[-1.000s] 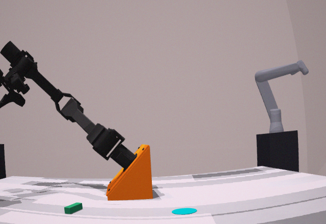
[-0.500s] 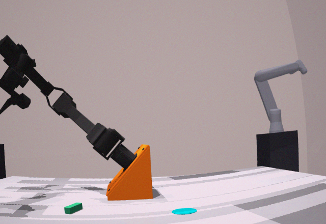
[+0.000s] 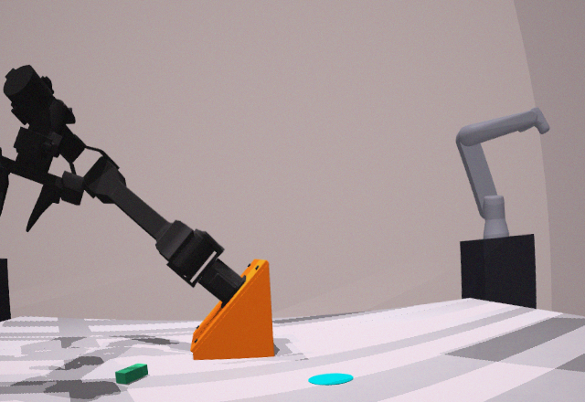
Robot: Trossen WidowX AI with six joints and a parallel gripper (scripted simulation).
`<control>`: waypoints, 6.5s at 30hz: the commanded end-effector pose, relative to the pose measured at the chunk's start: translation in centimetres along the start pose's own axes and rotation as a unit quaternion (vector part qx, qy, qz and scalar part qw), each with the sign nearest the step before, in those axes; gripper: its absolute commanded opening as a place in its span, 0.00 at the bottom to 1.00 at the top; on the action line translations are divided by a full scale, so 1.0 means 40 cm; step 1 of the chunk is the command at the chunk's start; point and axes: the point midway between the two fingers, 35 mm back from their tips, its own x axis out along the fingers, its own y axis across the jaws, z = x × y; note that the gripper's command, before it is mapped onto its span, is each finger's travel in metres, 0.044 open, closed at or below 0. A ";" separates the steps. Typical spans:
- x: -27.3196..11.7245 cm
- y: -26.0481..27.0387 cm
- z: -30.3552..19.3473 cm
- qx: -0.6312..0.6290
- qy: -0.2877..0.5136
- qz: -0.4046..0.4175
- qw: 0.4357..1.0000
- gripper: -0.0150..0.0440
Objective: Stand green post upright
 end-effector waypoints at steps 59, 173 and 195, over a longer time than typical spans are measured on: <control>0.416 0.498 0.064 0.340 0.154 0.106 0.922 0.38; 0.090 0.578 0.314 0.105 0.101 0.168 0.975 0.29; 0.044 0.709 0.397 -0.058 0.074 0.187 0.978 0.29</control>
